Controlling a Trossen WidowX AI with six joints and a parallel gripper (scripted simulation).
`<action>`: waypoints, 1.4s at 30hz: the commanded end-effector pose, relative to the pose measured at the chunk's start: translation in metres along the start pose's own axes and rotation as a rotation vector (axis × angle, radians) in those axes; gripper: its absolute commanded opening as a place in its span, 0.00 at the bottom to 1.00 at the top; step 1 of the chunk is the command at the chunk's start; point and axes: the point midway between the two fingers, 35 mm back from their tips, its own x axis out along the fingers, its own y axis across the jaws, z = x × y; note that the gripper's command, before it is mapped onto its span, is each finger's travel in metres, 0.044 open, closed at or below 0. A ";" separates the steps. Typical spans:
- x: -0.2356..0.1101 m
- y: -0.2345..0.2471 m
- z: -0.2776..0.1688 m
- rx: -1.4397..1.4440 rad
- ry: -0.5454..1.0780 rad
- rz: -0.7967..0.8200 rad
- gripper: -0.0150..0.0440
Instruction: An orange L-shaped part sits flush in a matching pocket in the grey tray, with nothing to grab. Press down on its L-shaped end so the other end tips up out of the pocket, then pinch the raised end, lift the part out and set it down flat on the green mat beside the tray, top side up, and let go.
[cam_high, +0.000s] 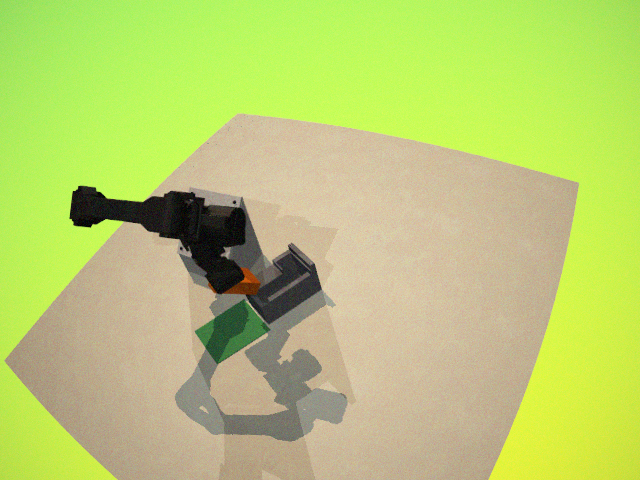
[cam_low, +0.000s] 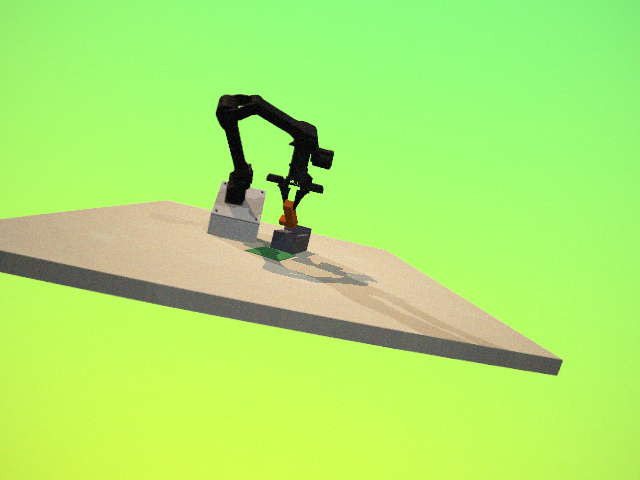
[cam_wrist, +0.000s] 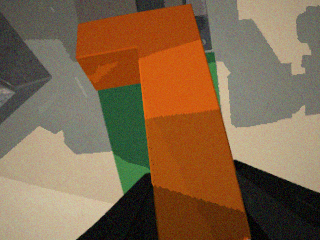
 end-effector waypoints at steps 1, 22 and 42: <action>0.002 0.004 -0.015 -0.009 0.010 0.004 0.25; 0.010 0.011 -0.056 -0.009 0.013 0.003 0.25; 0.041 0.011 -0.056 -0.008 0.014 0.002 0.25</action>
